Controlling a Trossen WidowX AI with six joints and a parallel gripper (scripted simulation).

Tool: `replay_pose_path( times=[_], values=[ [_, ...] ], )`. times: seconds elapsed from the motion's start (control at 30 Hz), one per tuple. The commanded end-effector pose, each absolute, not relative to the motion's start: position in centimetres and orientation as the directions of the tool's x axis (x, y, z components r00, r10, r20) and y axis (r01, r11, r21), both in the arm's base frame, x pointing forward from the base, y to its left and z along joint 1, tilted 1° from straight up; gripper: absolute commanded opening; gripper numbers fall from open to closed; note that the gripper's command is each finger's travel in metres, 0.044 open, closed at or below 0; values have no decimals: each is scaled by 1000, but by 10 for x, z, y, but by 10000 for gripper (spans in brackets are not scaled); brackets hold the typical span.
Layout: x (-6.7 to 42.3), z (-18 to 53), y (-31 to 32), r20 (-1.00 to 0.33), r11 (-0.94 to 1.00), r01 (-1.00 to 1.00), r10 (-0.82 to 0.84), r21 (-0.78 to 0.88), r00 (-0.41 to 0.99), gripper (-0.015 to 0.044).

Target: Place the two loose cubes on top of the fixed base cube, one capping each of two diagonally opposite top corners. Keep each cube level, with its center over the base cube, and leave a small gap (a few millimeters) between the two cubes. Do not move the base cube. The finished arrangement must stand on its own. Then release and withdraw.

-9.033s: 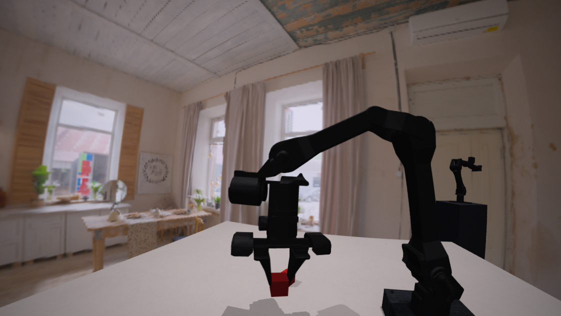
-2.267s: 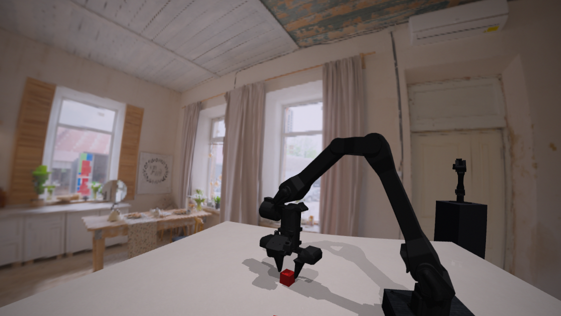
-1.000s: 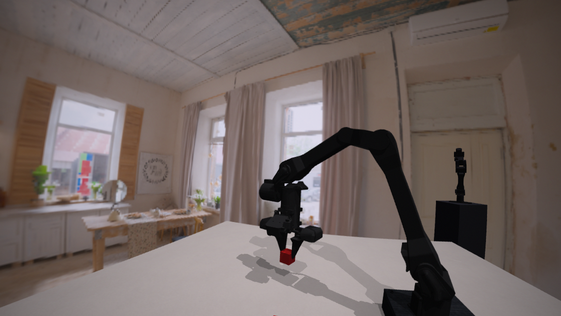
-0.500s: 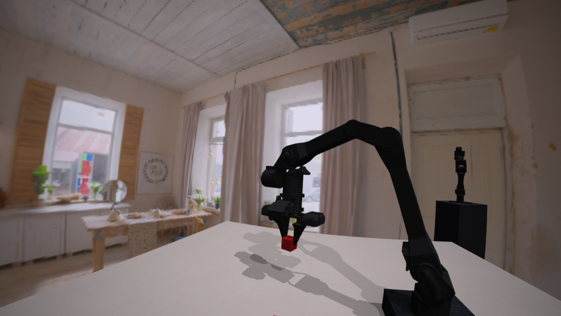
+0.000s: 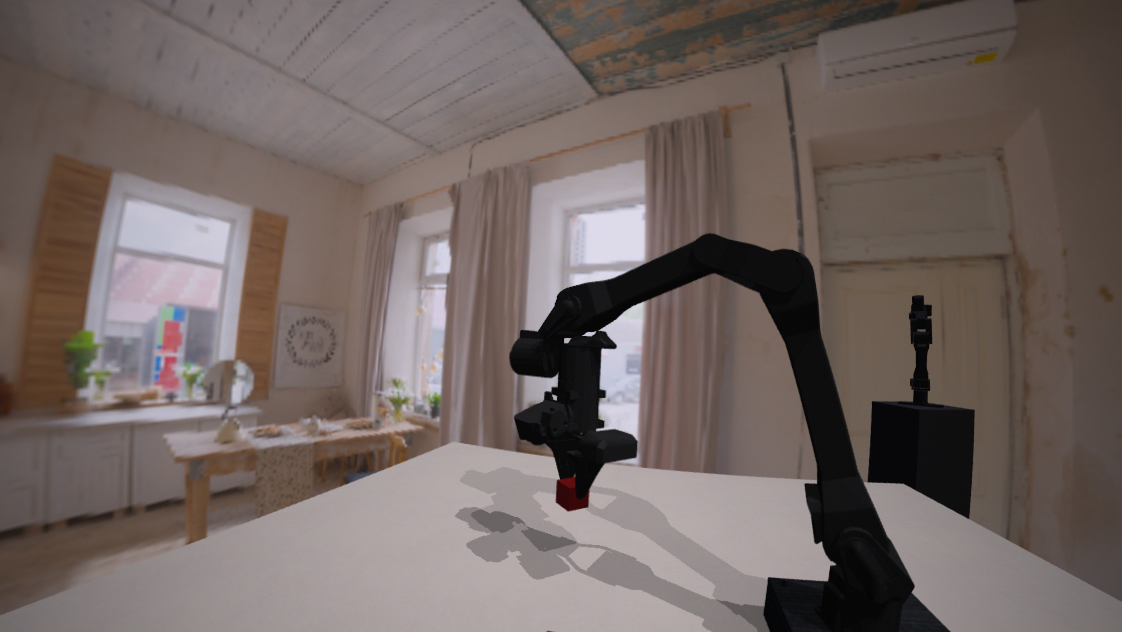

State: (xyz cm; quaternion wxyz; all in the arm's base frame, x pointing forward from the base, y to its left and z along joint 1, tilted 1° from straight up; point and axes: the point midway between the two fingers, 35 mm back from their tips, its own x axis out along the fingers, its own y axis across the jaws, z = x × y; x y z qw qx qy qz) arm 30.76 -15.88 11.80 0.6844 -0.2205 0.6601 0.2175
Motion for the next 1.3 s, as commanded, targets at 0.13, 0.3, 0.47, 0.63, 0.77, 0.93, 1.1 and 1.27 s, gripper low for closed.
replay_pose_path(
  times=[0.13, 0.3, 0.47, 0.63, 0.77, 0.93, 1.1, 1.27],
  values=[
    [311, 117, -141, -999, 917, -398, 10, -5, 36, 105],
    [313, 117, -131, -999, 965, -263, 11, 1, 37, 105],
    [314, 117, -120, -999, 992, -123, 12, 7, 37, 105],
    [315, 116, -109, -999, 1000, 20, 13, 13, 37, 105],
    [315, 116, -100, -999, 991, 134, 13, 18, 37, 105],
    [315, 115, -90, -999, 961, 274, 14, 24, 37, 105],
    [315, 115, -79, -999, 912, 409, 15, 29, 37, 105],
    [315, 114, -69, -999, 844, 535, 16, 33, 37, 105]
  ],
)
